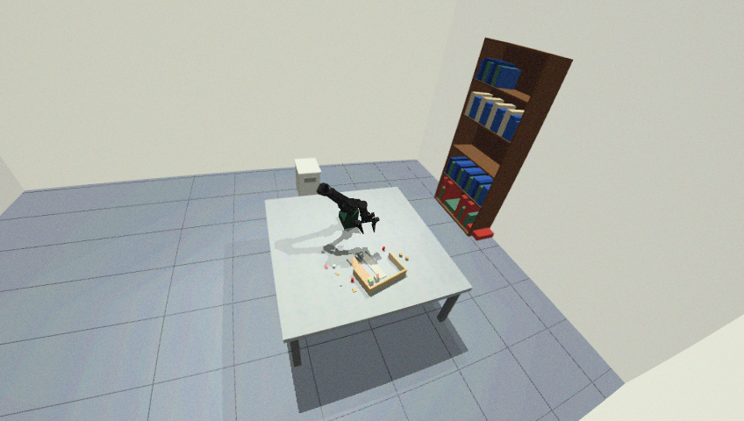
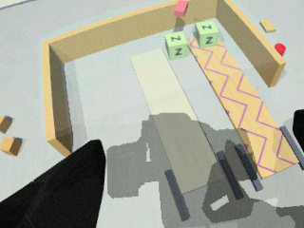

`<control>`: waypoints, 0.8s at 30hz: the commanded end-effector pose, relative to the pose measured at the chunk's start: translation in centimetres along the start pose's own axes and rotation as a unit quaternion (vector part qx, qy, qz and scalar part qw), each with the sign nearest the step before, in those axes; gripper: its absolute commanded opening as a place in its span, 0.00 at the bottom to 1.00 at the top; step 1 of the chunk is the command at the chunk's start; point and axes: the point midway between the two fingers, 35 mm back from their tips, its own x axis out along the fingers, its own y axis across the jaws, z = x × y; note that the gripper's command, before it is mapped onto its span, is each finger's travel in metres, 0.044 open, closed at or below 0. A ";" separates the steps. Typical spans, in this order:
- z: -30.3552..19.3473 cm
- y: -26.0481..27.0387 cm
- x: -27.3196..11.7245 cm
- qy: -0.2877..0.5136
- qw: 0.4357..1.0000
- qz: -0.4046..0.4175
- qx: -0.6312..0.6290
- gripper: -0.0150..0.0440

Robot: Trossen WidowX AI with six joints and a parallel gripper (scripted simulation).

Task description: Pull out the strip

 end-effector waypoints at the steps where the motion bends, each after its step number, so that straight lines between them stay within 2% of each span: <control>1: -0.2 -0.2 0.0 0.001 1.000 0.001 0.012 0.93; 4: -0.2 -0.2 0.0 0.001 1.000 0.001 0.012 0.93; 7: 0.0 -0.4 1.2 0.031 1.000 0.000 0.000 0.80; 19: -0.9 -5.2 9.7 0.270 0.961 0.016 -0.058 0.26; 24: -2.5 -8.5 12.1 0.364 0.929 0.032 -0.066 0.25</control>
